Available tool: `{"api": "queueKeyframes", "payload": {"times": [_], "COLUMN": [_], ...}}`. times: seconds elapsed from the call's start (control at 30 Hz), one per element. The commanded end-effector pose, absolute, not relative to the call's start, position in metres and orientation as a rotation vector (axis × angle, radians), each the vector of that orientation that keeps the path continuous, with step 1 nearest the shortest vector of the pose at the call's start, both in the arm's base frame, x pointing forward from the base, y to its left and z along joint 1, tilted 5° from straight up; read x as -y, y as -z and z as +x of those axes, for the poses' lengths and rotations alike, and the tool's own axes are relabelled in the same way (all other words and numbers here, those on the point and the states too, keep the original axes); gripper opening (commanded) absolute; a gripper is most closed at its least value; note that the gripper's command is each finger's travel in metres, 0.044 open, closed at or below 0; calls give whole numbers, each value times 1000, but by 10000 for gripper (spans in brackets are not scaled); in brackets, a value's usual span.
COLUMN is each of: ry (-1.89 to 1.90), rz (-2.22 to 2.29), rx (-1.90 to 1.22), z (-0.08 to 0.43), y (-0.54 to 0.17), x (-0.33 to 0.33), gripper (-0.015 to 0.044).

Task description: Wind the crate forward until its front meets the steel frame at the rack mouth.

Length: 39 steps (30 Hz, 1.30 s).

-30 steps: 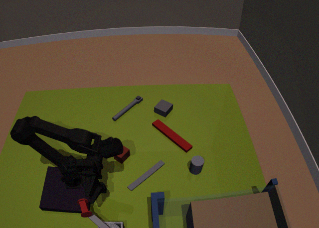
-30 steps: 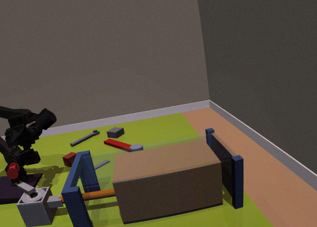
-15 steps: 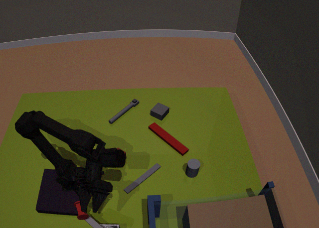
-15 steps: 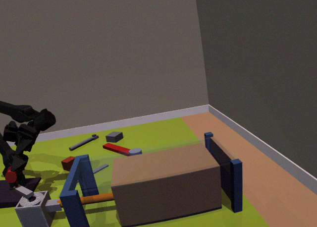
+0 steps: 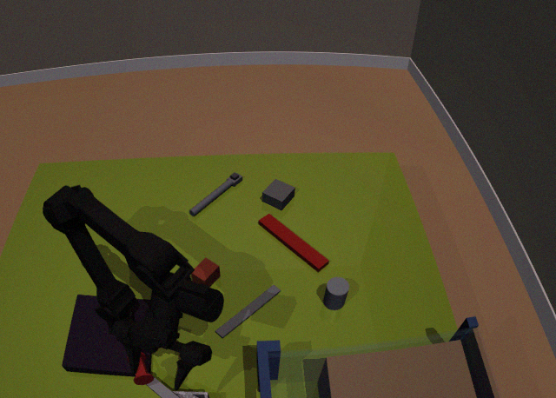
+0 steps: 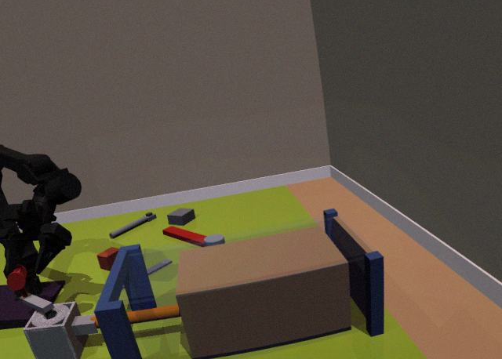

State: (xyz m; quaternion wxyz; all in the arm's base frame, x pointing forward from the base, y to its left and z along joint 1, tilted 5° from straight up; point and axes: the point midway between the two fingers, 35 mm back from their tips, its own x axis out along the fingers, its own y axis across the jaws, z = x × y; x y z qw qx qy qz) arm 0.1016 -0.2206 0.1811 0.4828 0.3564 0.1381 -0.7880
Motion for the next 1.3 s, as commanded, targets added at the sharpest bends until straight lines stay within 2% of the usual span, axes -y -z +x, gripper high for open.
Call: {"api": "queueKeyframes", "payload": {"times": [0.0,0.27,0.57,1.27], "ry": [1398,1042,654,640], "rz": [877,838,736,727], "rx": [-1176,-1350,-1403,-1405], "z": [99,99,98,98], "y": [-173,-175,-181,-181], "x": [232,237,244,244], "gripper": [440,440,440,440]}}
